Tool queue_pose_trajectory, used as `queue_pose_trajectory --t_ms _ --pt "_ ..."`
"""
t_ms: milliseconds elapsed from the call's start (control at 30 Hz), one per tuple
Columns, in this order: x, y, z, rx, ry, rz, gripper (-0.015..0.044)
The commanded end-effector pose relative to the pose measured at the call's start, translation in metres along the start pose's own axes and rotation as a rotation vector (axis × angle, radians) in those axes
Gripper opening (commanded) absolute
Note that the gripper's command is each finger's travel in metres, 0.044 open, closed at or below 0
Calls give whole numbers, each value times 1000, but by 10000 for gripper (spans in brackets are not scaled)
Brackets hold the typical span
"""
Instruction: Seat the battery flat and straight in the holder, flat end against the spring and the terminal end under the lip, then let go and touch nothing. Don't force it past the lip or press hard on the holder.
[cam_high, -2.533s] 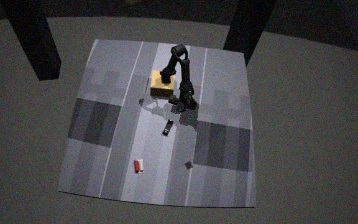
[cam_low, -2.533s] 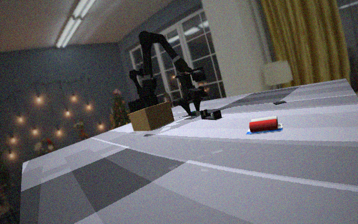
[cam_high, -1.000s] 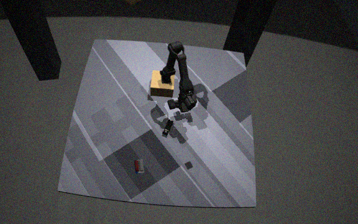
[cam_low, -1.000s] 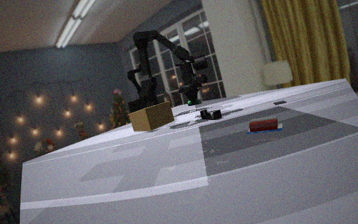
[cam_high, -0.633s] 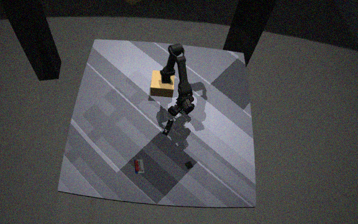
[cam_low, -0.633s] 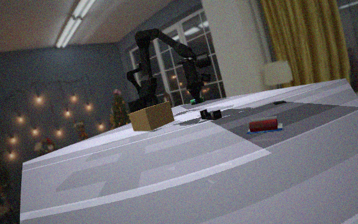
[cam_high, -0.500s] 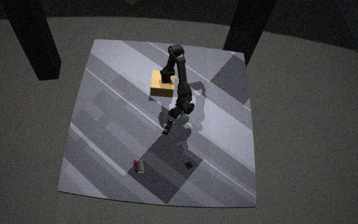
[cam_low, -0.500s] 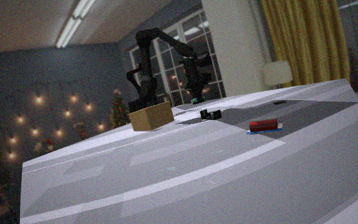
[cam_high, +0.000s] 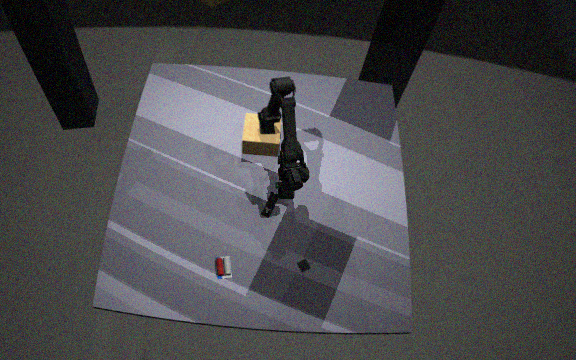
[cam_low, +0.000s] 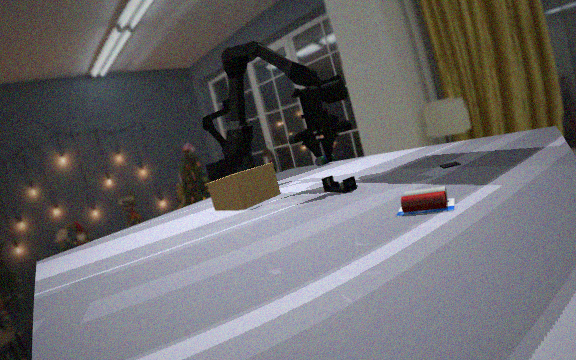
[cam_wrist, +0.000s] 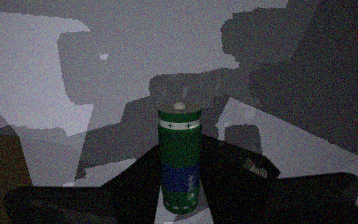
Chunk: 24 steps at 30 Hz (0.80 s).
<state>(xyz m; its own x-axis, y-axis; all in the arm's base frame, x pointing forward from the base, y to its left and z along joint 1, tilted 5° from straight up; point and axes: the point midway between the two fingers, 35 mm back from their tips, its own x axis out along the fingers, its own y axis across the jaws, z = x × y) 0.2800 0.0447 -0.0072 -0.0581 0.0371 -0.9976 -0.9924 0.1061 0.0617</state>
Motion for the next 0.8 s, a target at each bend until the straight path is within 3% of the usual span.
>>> queue_pose_trajectory --t_ms 0,767 --pt "-2 -11 -7 -185 4 -3 86" --pt "-8 -55 -51 -1156 7 3 86"
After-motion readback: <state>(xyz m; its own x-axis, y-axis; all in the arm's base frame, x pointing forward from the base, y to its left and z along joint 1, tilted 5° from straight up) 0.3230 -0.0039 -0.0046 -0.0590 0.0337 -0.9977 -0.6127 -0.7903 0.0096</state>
